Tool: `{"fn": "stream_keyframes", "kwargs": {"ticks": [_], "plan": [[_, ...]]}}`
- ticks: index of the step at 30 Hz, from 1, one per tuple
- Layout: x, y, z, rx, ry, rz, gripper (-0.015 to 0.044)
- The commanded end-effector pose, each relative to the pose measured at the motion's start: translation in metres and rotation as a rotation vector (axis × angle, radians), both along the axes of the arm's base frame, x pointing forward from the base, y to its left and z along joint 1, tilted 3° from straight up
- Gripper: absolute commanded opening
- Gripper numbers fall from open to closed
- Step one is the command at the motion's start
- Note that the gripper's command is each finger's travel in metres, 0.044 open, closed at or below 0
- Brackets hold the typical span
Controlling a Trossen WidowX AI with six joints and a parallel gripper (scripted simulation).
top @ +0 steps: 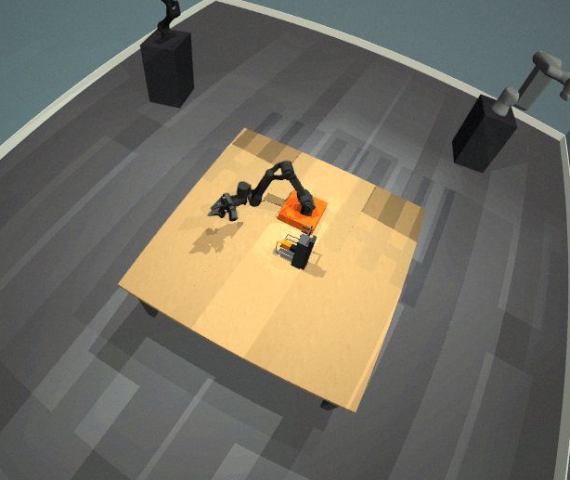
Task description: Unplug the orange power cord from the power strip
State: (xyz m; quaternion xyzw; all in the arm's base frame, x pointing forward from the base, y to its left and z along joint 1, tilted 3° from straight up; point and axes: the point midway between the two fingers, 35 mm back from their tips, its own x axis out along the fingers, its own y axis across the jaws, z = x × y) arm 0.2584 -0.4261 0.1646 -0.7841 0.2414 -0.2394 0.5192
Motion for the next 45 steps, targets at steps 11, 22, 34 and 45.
{"fn": "stream_keyframes", "kwargs": {"ticks": [11,22,34,45], "plan": [[0.083,0.05,-0.049,1.128,-0.334,-0.016,0.016],[0.112,0.145,-0.081,1.943,-0.58,-0.498,0.016],[0.09,0.238,-0.085,2.202,-0.854,-1.207,0.016],[0.035,0.311,-0.066,1.958,-1.241,-1.871,0.016]]}}
